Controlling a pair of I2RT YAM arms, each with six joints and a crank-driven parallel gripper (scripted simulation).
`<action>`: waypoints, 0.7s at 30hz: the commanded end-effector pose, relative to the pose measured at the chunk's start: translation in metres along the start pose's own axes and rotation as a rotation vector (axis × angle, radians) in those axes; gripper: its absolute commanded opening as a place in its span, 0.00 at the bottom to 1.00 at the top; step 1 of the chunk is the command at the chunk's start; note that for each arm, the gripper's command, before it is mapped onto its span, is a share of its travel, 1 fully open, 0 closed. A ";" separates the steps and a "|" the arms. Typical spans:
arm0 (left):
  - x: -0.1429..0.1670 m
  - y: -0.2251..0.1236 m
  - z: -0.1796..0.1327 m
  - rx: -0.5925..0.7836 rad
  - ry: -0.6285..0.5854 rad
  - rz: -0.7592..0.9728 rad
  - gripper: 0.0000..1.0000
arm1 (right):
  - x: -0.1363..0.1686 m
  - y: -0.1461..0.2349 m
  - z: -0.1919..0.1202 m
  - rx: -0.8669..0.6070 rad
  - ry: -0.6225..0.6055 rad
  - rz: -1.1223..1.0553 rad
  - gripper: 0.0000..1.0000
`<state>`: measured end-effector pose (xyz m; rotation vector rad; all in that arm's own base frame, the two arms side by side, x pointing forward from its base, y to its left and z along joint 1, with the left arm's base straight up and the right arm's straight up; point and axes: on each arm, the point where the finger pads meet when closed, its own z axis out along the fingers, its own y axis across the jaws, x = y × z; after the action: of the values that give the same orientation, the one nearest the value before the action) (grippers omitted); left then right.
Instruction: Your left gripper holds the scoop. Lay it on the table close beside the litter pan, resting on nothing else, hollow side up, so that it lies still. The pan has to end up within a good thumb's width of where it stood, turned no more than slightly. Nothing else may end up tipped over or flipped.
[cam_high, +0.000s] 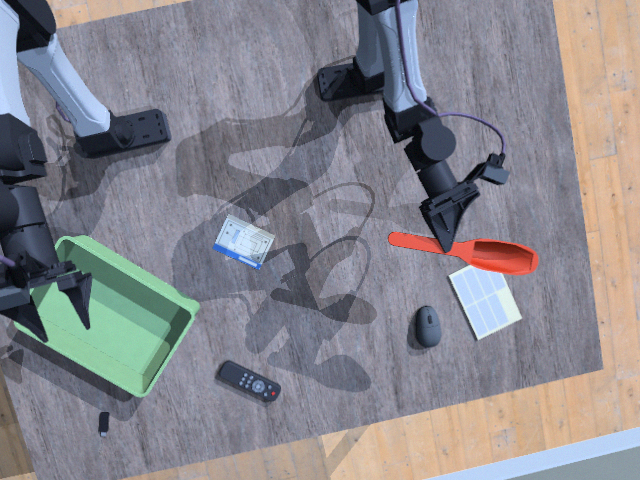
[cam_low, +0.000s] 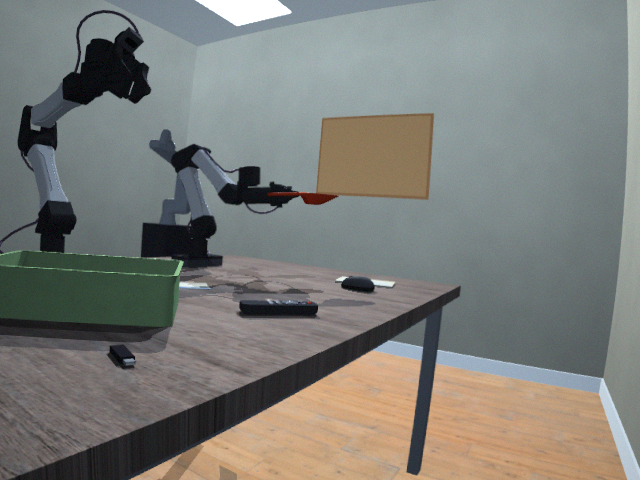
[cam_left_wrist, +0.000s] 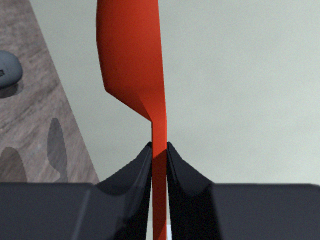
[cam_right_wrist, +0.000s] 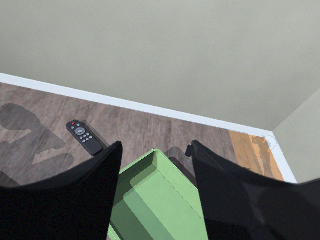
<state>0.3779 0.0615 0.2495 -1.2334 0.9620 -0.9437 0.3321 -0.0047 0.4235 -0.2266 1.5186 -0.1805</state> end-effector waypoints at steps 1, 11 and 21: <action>0.049 -0.015 -0.022 0.079 0.103 -0.014 0.03 | 0.022 0.017 -0.022 0.031 0.229 0.022 0.62; 0.185 -0.012 -0.069 0.109 0.455 -0.074 0.03 | 0.054 0.092 -0.060 -0.097 0.531 0.076 0.62; 0.309 0.014 -0.122 0.068 0.789 -0.091 0.03 | 0.088 0.195 -0.100 -0.308 0.911 0.130 0.62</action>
<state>0.3570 -0.2386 0.1790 -0.9187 1.5261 -1.4523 0.2557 0.1477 0.3044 -0.3955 2.2480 0.0507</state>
